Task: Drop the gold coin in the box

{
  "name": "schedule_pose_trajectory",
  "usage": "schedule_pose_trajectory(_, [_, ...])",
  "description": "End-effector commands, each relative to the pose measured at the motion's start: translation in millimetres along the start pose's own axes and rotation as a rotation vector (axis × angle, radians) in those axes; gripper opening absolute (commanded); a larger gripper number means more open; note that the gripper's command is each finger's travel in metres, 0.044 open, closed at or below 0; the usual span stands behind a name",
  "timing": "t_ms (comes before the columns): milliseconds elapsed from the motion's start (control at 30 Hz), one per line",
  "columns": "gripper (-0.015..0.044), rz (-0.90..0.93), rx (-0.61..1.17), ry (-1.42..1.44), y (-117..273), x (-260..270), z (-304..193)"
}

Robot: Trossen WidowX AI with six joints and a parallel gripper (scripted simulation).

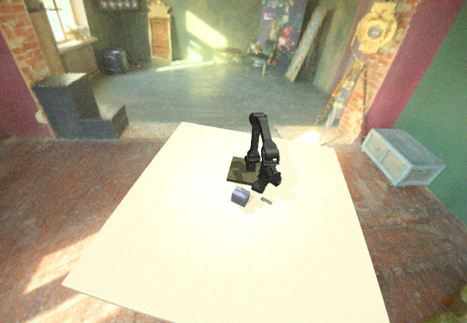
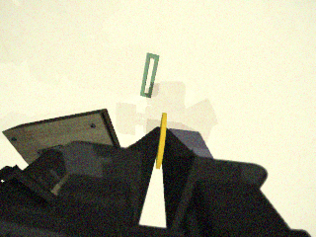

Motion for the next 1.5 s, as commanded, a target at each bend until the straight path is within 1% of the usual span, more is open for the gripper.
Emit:
schedule_pose_trajectory(0, [0.0000,-0.002,-0.006,0.001,1,-6,-8])
schedule_pose_trajectory(1233, [0.0000,-0.005,0.009,0.008,2,-36,-93])
schedule_pose_trajectory(1467, [0.0000,-0.002,0.008,0.003,1,-35,-90])
Point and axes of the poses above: the point midway between the two fingers, 35 mm back from their tips, its own y axis back along the fingers, its own x axis across the jaws, z = x × y, the point moved 10 cm from there along y, back along the fingers, and after that the axes turned 8 degrees about y, right-handed, at the moved point
